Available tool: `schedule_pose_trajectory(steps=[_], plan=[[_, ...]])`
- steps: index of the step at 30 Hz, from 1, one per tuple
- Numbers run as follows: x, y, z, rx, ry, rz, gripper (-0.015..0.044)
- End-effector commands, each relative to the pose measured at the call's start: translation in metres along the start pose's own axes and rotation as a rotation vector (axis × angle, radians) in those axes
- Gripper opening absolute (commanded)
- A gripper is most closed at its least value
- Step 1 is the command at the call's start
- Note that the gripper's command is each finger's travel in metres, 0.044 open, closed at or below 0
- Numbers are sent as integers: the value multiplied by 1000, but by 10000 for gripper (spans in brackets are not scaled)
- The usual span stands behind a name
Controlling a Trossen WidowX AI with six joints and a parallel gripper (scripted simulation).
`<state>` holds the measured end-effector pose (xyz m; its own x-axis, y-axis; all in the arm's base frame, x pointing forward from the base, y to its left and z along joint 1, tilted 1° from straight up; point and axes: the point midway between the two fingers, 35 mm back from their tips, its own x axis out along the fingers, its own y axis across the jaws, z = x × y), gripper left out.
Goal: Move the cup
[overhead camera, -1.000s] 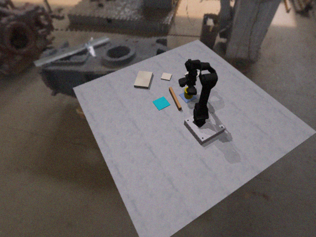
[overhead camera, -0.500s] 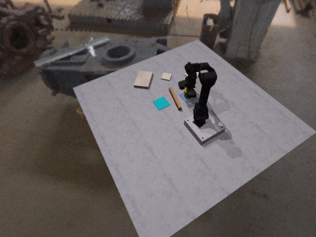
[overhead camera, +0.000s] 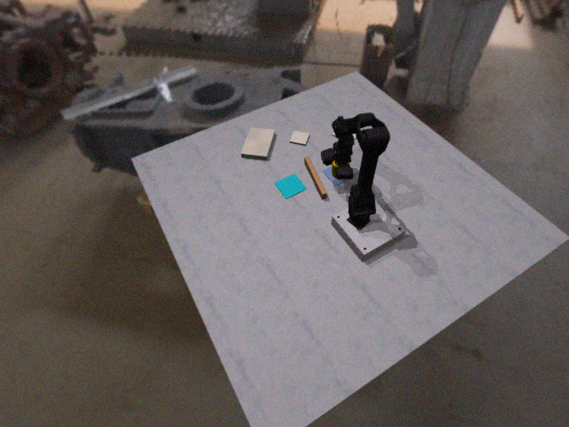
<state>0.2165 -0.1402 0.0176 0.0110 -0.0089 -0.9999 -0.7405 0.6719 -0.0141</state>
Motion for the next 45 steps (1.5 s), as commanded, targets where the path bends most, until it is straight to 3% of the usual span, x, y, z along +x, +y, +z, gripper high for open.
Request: schedule_pose_trajectory(steps=[1,23,45], plan=[[0,0,0,0,0,-1,153],[0,0,0,0,0,-1,0],[-61,0,2,-4,5,-1,0]])
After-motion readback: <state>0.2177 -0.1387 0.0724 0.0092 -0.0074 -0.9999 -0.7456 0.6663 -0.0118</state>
